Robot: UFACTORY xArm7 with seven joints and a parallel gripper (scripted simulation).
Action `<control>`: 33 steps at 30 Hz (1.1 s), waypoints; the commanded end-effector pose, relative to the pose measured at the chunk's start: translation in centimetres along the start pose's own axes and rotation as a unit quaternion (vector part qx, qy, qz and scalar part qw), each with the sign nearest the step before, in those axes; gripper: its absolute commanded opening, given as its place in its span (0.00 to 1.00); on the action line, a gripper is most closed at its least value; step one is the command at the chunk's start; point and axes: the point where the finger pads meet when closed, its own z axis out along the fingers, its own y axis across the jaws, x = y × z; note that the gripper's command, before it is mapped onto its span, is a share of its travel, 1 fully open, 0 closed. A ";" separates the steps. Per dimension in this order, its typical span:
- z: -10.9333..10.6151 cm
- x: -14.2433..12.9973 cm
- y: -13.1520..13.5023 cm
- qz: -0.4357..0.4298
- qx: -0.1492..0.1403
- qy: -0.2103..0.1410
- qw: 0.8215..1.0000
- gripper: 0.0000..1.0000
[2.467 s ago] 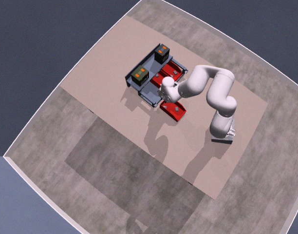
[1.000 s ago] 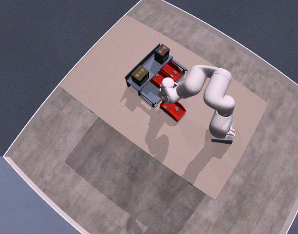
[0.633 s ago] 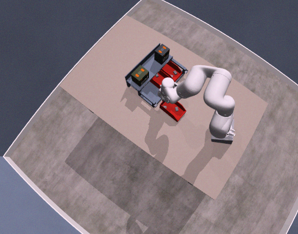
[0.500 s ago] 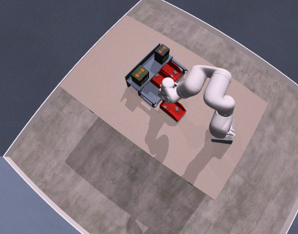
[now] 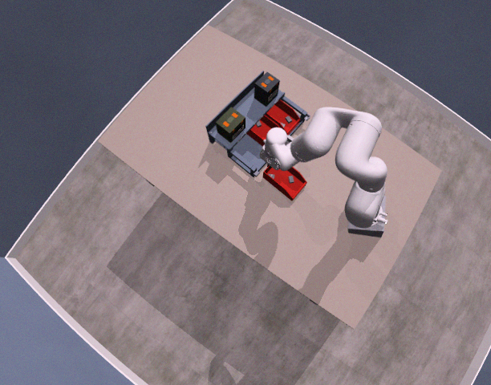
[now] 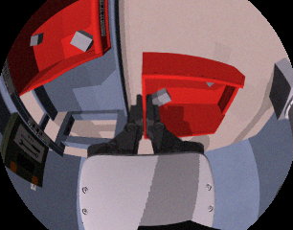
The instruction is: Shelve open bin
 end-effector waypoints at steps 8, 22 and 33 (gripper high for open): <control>-0.1 0.0 -0.1 0.000 0.002 0.000 1.000 0.00; -0.1 0.0 -0.1 0.000 0.002 0.000 1.000 0.00; -0.7 0.0 -0.1 0.000 0.002 0.000 1.000 0.00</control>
